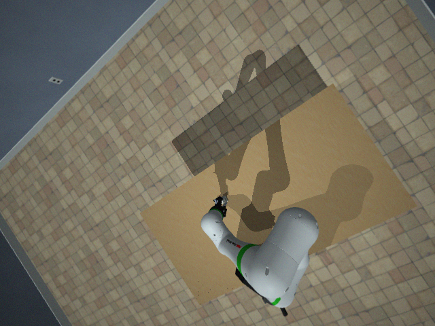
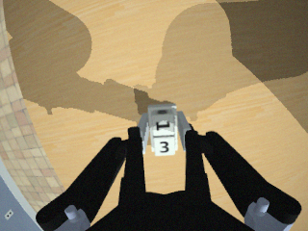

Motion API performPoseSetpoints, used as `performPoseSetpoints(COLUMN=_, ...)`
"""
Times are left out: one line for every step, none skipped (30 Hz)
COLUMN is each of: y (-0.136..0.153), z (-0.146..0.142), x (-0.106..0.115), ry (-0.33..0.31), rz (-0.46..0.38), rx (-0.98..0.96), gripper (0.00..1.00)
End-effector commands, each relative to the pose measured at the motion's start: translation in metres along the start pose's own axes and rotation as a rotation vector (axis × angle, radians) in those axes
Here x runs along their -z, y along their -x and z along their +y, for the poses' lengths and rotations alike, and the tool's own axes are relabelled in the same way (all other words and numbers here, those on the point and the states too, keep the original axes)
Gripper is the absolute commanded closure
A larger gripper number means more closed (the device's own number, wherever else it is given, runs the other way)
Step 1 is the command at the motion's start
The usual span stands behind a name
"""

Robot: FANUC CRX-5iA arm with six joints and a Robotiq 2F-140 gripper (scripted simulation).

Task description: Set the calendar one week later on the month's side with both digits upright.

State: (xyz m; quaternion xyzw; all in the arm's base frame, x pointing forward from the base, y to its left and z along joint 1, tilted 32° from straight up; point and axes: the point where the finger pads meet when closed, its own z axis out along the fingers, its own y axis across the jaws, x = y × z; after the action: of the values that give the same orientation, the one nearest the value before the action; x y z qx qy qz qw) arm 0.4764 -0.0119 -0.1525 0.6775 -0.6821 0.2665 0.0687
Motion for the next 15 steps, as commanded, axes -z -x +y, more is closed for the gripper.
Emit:
performPoseSetpoints(y=0.0001, z=-0.0001, x=0.0001, ry=0.000, rz=0.000, rx=0.000, gripper=0.72)
performPoseSetpoints(y=0.0001, z=-0.0001, x=0.0001, ry=0.000, rz=0.000, rx=0.000, gripper=0.84)
performPoseSetpoints(y=0.0001, z=-0.0001, x=0.0001, ry=0.000, rz=0.000, rx=0.000, gripper=0.84)
performPoseSetpoints(y=0.0001, z=-0.0001, x=0.0001, ry=0.000, rz=0.000, rx=0.000, gripper=0.84)
performPoseSetpoints(y=0.0001, z=-0.0001, x=0.0001, ry=0.000, rz=0.000, rx=0.000, gripper=0.84)
performPoseSetpoints(y=0.0001, z=-0.0001, x=0.0001, ry=0.000, rz=0.000, rx=0.000, gripper=0.84)
performPoseSetpoints(y=0.0001, z=-0.0001, x=0.0001, ry=0.000, rz=0.000, rx=0.000, gripper=0.84)
performPoseSetpoints(y=0.0001, z=-0.0001, x=0.0001, ry=0.000, rz=0.000, rx=0.000, gripper=0.84)
performPoseSetpoints(y=0.0001, z=-0.0001, x=0.0001, ry=0.000, rz=0.000, rx=0.000, gripper=0.84)
performPoseSetpoints(y=0.0001, z=-0.0001, x=0.0001, ry=0.000, rz=0.000, rx=0.000, gripper=0.84)
performPoseSetpoints(y=0.0001, z=-0.0001, x=0.0001, ry=0.000, rz=0.000, rx=0.000, gripper=0.84)
performPoseSetpoints(y=0.0001, z=-0.0001, x=0.0001, ry=0.000, rz=0.000, rx=0.000, gripper=0.84)
performPoseSetpoints(y=0.0001, z=-0.0001, x=0.0001, ry=0.000, rz=0.000, rx=0.000, gripper=0.84)
performPoseSetpoints(y=0.0001, z=-0.0001, x=0.0001, ry=0.000, rz=0.000, rx=0.000, gripper=0.84)
performPoseSetpoints(y=0.0001, z=-0.0001, x=0.0001, ry=0.000, rz=0.000, rx=0.000, gripper=0.84)
